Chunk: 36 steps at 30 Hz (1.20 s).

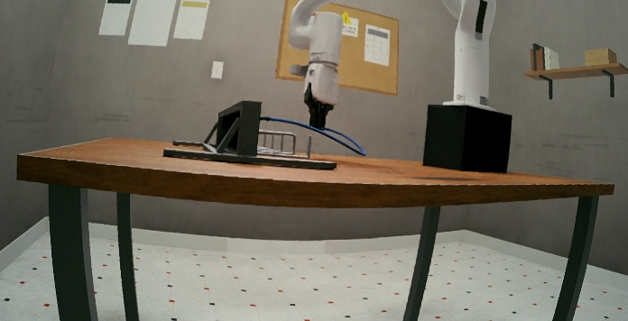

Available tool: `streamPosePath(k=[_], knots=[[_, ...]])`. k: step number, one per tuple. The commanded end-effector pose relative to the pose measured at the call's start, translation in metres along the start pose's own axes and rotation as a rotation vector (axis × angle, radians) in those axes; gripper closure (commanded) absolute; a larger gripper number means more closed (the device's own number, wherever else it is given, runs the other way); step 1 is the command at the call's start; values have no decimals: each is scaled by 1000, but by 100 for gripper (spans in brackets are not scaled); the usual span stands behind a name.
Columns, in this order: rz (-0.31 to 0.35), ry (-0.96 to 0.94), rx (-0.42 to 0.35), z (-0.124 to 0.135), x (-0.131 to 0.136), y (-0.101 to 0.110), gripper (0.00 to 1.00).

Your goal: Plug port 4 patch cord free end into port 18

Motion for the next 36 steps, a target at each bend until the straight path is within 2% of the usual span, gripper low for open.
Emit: streamPosePath(k=[1, 36], knots=[[3, 32, -19, -3, -6, 1, 100], [-11, 264, -37, -9, -40, 6, 100]])
Point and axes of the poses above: the point where the finger pads meet when closed, its own y axis back along the fingers, its own x axis across the jaws, z = x × y, the point moved 6 cm from there along y, back along the fingers, and after that the axes turned 4 degrees about -y, right-handed, at the moved point
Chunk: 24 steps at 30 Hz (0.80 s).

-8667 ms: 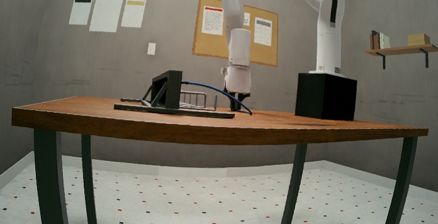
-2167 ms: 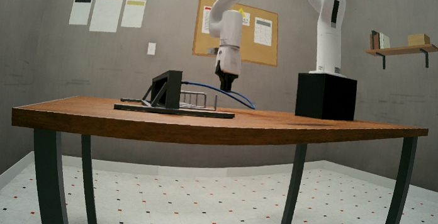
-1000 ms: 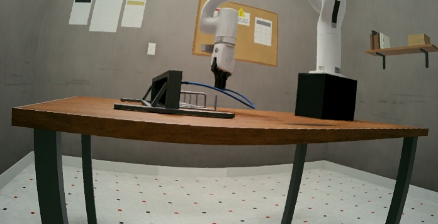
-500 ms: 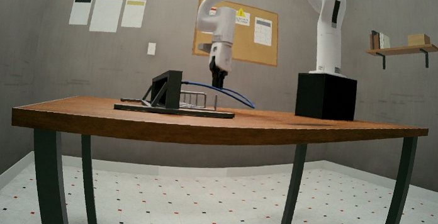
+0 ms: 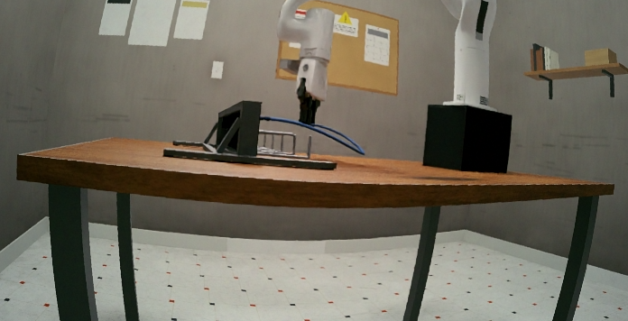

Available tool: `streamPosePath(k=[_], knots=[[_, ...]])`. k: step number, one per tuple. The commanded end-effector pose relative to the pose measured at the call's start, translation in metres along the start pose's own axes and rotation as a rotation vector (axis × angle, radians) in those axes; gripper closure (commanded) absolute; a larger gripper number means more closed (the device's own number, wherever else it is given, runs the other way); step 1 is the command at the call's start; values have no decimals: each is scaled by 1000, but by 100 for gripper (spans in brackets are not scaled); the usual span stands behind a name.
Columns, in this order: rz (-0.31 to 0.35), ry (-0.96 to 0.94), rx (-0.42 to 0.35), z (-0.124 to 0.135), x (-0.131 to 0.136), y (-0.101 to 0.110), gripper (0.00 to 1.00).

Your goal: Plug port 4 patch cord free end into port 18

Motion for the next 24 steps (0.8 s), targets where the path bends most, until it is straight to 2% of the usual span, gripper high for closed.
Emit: streamPosePath(k=[1, 24], knots=[[13, 37, -29, -5, -7, 1, 100], [-2, 245, -47, -18, -36, 5, 100]])
Point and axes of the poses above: the point where the finger pads meet when closed, its own y axis back along the fingers, its own x axis across the jaws, z = x × y, the point moved 6 cm from there along y, back along the fingers, and after that the axes turned 4 degrees about -y, right-handed, at the moved point
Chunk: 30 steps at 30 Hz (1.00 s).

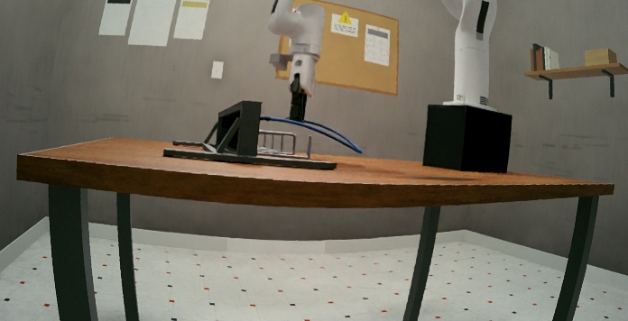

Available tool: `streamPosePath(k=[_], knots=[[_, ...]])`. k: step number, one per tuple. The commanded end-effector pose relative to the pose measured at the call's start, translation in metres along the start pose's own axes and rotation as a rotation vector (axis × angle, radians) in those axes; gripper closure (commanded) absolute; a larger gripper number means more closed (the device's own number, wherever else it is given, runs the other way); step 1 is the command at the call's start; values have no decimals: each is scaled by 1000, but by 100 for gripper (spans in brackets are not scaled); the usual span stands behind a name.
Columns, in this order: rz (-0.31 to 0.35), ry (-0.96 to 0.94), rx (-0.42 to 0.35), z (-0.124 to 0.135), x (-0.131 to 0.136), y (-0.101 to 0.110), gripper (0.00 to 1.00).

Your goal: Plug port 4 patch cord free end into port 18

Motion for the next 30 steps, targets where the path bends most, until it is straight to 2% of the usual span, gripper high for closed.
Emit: streamPosePath(k=[1, 30], knots=[[17, 36, -33, -7, -7, 1, 100], [-1, 358, -61, -35, -47, 7, 100]])
Point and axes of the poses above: the point where the finger pads meet when closed, its own y axis back along the fingers, its own x axis across the jaws, z = x × y, the point moved 6 cm from there along y, back along the fingers, and after that the axes turned 4 degrees about -y, right-handed, at the moved point
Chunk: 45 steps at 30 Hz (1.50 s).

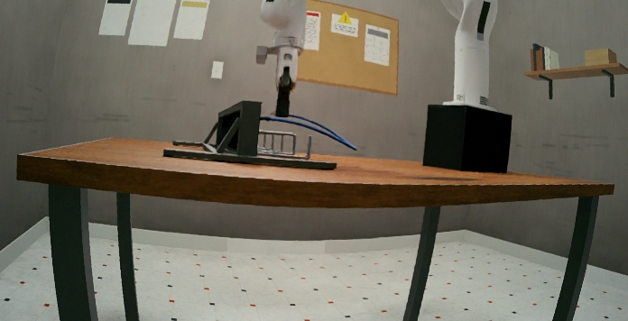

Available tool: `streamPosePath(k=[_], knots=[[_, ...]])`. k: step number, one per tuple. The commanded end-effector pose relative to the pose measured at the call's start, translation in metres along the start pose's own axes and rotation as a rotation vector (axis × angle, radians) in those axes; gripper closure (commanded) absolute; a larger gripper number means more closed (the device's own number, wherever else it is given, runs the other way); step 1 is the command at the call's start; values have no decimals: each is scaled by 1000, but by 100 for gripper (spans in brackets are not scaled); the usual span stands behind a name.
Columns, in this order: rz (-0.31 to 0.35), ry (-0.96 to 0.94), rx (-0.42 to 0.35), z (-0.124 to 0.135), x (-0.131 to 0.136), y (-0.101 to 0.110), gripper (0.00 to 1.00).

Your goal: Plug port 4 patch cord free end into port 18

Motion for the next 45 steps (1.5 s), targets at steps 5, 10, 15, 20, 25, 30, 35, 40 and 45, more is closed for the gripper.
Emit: streamPosePath(k=[5, 10, 15, 20, 25, 30, 35, 40, 45], knots=[[1, 71, -11, -11, -7, 3, 100], [-2, 117, -14, -16, -12, 3, 100], [-4, 151, -17, -21, -15, 4, 100], [-5, 167, -18, -23, -16, 5, 100], [-6, 185, -20, -25, -18, 5, 100], [-6, 196, -21, -26, -19, 5, 100], [-6, 201, -21, -27, -19, 5, 100], [-6, 202, -21, -27, -20, 5, 100], [-6, 202, -21, -27, -20, 5, 100]])
Point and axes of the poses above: the point where the finger pads meet when closed, its own y axis back along the fingers, its own x axis across the jaws, z = x × y, the point moved 6 cm from there along y, back along the fingers, and after that the axes turned 4 degrees about -y, right-handed, at the moved point
